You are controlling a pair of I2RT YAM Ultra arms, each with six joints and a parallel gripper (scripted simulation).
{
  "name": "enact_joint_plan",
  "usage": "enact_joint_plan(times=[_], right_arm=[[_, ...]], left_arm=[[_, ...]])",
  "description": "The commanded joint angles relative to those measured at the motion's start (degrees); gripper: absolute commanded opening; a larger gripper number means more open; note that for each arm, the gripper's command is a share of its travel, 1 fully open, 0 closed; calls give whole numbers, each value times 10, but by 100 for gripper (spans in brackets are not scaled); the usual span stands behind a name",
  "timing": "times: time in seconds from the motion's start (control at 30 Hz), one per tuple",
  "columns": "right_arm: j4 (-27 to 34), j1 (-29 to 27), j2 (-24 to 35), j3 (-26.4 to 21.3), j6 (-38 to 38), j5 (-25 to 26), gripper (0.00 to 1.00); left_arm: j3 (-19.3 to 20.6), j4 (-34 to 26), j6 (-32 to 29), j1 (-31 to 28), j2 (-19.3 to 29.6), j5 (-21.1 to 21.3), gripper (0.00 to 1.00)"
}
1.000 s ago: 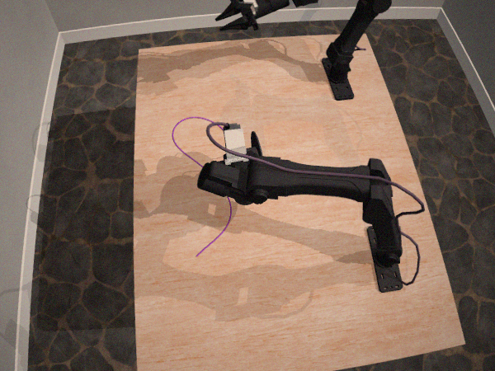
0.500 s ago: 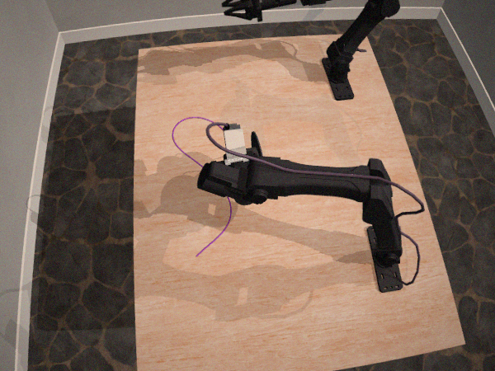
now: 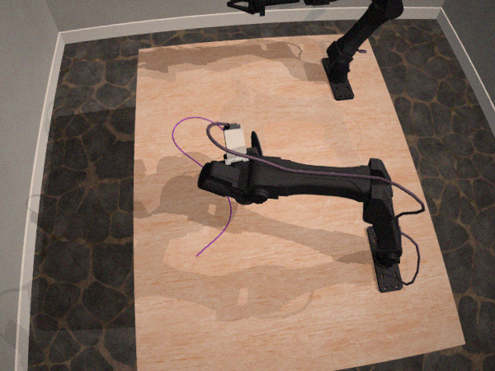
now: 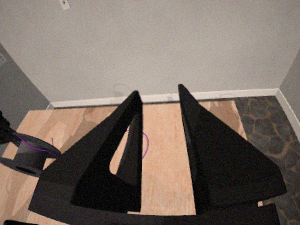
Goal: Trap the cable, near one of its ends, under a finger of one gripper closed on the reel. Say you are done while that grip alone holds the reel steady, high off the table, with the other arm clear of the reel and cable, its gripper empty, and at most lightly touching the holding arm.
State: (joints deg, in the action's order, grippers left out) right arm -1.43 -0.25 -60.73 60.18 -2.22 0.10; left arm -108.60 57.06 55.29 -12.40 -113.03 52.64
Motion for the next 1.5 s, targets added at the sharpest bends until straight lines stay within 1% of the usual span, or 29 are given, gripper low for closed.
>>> enact_joint_plan(times=[0.0,0.2,0.23,0.77,1.07,1.2,1.33,1.47], right_arm=[[18,6,15,-8,21,-3,30],[19,5,16,-9,25,-4,30],[19,6,18,-10,26,-4,30],[18,7,19,-12,24,-4,30],[18,7,20,-12,24,-4,30],[18,7,19,-12,24,-4,30],[18,7,19,-12,24,-4,30],[18,7,19,-12,24,-4,30]], left_arm=[[-7,-4,-14,-6,25,24,0],[8,-8,-22,-4,30,20,0],[0,-10,-25,-5,32,19,0],[17,-22,-76,-11,69,-1,0],[13,-28,-120,-19,99,-23,0],[-1,-30,-142,-23,115,-36,0],[-7,-31,-153,-26,124,-39,0],[-11,-31,-176,-28,137,-57,0]])
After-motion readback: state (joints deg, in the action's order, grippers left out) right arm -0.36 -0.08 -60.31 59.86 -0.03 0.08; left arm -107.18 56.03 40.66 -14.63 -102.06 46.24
